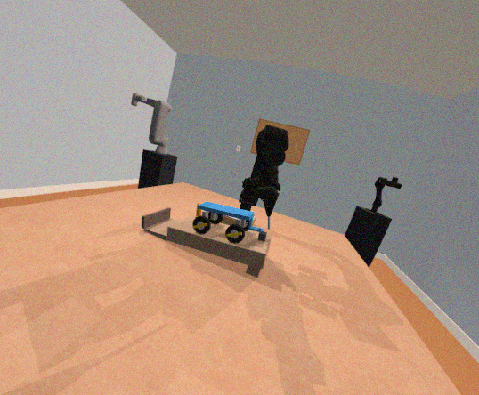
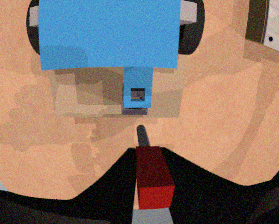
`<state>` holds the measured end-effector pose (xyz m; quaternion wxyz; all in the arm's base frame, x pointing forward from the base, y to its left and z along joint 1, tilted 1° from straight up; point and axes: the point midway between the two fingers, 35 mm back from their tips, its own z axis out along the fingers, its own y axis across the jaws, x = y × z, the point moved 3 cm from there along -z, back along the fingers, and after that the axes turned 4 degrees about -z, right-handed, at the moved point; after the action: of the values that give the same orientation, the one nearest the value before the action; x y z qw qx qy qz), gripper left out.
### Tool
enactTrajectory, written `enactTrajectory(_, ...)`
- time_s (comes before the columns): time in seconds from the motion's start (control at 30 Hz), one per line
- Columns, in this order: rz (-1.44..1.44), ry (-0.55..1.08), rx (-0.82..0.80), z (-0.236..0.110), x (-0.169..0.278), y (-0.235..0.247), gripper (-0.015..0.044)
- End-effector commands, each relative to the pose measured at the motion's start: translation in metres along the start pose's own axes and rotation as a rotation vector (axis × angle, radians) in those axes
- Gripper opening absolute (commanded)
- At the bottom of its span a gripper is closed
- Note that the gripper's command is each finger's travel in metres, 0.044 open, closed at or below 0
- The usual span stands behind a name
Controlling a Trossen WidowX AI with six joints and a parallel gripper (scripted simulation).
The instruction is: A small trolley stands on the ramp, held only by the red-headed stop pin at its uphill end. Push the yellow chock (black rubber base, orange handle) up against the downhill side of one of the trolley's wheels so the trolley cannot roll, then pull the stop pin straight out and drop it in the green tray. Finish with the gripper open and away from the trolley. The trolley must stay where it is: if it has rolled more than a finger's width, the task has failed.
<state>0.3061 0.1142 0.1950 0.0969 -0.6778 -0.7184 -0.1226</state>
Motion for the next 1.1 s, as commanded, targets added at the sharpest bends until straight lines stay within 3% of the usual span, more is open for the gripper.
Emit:
enactTrajectory(0.0,-0.001,0.003,-0.012,-0.002,0.007,0.002,0.0)
enactTrajectory(0.33,-0.001,0.004,-0.011,-0.002,0.016,0.001,0.0)
enactTrajectory(1.07,0.001,0.005,-0.005,0.002,0.022,-0.078,0.0)
